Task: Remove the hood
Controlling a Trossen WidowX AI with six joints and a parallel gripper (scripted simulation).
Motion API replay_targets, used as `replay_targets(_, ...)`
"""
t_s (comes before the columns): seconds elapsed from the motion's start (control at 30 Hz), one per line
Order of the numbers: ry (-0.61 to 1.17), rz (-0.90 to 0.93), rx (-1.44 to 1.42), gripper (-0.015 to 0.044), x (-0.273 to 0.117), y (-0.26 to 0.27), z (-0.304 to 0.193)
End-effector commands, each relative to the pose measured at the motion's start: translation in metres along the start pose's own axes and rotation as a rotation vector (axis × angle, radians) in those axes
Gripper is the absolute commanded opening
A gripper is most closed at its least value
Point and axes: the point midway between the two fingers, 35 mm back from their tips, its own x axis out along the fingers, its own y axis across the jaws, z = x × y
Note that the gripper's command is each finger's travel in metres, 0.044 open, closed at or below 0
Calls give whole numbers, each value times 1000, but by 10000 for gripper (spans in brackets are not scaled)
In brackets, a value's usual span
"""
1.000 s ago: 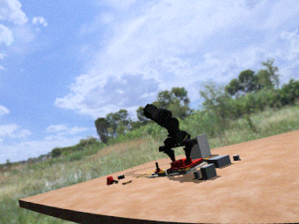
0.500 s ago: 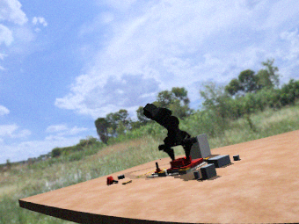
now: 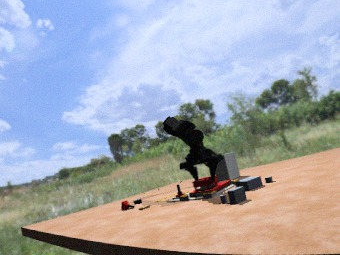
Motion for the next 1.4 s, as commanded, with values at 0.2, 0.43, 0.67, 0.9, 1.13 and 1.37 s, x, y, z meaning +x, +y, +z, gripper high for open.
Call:
replay_targets(0.2,-5,6,4,0,-10,1,1)
replay_targets(0.43,-5,6,4,0,-18,1,1)
replay_targets(0.67,-5,7,3,0,-46,1,1)
replay_targets(0.9,-2,2,-2,0,-49,-2,1)
replay_targets(1.13,-4,9,-3,0,-52,-32,3)
replay_targets(1.37,-7,14,-4,0,-54,-63,4)
